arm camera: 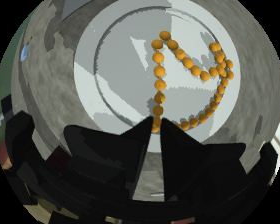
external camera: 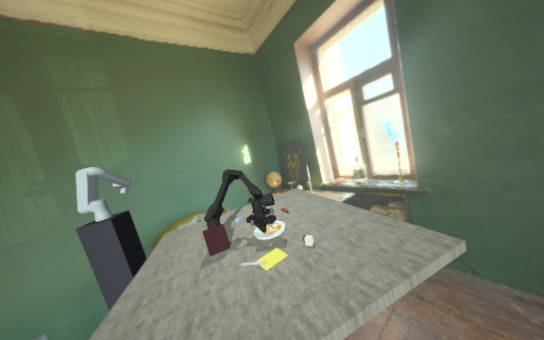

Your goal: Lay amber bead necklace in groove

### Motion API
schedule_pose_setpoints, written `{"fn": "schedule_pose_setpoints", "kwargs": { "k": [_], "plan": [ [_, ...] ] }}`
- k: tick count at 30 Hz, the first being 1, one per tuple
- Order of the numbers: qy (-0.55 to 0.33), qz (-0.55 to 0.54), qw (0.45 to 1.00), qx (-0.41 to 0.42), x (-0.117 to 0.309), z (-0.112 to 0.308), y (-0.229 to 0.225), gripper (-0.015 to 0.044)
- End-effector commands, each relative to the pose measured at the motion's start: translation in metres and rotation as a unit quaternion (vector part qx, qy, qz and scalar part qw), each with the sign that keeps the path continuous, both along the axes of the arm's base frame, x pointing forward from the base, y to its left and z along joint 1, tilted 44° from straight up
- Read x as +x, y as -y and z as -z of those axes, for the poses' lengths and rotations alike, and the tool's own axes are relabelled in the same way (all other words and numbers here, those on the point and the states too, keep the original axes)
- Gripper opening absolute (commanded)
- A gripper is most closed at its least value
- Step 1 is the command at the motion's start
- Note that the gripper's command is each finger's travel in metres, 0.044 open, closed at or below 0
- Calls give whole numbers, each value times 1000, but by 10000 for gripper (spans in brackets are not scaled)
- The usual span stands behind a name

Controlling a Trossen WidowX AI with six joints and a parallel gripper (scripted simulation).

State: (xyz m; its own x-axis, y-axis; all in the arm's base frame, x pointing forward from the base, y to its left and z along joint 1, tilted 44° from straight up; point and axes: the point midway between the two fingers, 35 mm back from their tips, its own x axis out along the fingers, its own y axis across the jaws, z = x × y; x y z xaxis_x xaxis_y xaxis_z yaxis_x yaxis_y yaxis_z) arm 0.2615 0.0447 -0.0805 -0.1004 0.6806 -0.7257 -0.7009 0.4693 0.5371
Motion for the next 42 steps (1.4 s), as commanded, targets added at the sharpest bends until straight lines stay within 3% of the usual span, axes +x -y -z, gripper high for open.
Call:
{"fn": "schedule_pose_setpoints", "kwargs": {
  "k": [1,29,42],
  "plan": [
    [1,0,1000,0,0,0,0,0],
    [-3,3,1000,3,-17,-1,-1,0],
    [-2,2,1000,3,-15,-3,1,341]
  ]
}}
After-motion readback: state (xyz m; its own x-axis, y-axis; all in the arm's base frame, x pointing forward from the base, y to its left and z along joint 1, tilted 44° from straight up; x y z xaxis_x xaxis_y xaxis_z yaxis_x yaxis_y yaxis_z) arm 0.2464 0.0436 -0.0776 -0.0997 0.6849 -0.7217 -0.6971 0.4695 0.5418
